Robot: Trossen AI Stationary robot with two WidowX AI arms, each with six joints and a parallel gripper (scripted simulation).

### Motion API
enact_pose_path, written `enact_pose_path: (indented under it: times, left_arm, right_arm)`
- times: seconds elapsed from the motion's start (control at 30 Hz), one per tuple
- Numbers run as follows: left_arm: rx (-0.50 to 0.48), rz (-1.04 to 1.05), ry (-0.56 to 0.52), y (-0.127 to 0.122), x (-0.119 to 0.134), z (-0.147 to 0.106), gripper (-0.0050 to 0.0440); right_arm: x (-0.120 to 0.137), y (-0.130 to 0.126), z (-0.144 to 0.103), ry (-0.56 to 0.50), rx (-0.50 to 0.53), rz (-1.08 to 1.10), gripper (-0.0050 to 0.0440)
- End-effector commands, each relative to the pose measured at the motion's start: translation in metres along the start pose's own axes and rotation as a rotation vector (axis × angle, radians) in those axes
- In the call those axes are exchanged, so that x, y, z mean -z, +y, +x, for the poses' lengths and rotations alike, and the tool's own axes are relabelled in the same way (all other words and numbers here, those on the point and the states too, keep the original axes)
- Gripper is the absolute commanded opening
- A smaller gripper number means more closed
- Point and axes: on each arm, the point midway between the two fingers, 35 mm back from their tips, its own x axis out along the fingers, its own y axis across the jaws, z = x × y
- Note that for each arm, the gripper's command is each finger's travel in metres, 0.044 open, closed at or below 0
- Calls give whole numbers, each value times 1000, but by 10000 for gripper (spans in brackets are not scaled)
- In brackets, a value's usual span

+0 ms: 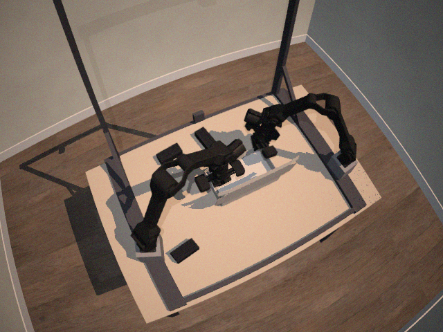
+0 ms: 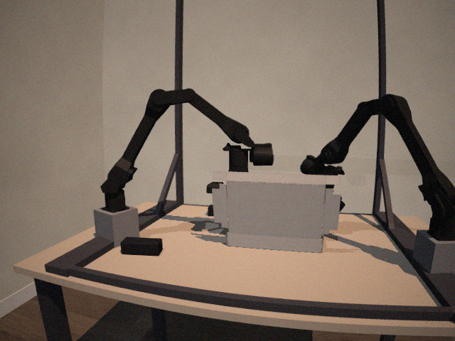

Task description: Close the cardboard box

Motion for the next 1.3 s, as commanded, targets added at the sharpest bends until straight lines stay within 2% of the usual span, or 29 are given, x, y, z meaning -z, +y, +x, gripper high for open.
enact_pose_path:
  times: [0.0, 0.03, 0.13, 0.2, 0.3, 0.7, 1.0, 1.17, 1.27]
  left_arm:
    - [-22, -5, 18, 5, 6, -8, 3]
    - [-22, -5, 18, 5, 6, -8, 3]
    - [-22, -5, 18, 5, 6, -8, 3]
    - [-22, -5, 18, 5, 6, -8, 3]
    - [-22, -5, 18, 5, 6, -8, 3]
    - [-22, -5, 18, 5, 6, -8, 3]
    - [-22, -4, 18, 5, 6, -8, 3]
    - [-22, -4, 18, 5, 6, -8, 3]
    - [-22, -4, 18, 5, 6, -8, 3]
  right_arm:
    - [-1, -5, -11, -11, 30, -2, 0]
    - [-1, -5, -11, -11, 30, -2, 0]
    - [-2, 4, -9, -11, 30, -2, 73]
    - [-2, 4, -9, -11, 30, -2, 73]
    - [-3, 16, -6, -12, 29, -2, 145]
    - [-3, 16, -6, -12, 29, -2, 433]
    - [-3, 16, -4, -12, 29, -2, 440]
    - [-3, 15, 35, -12, 29, -2, 440]
    - [-3, 15, 38, -12, 29, -2, 440]
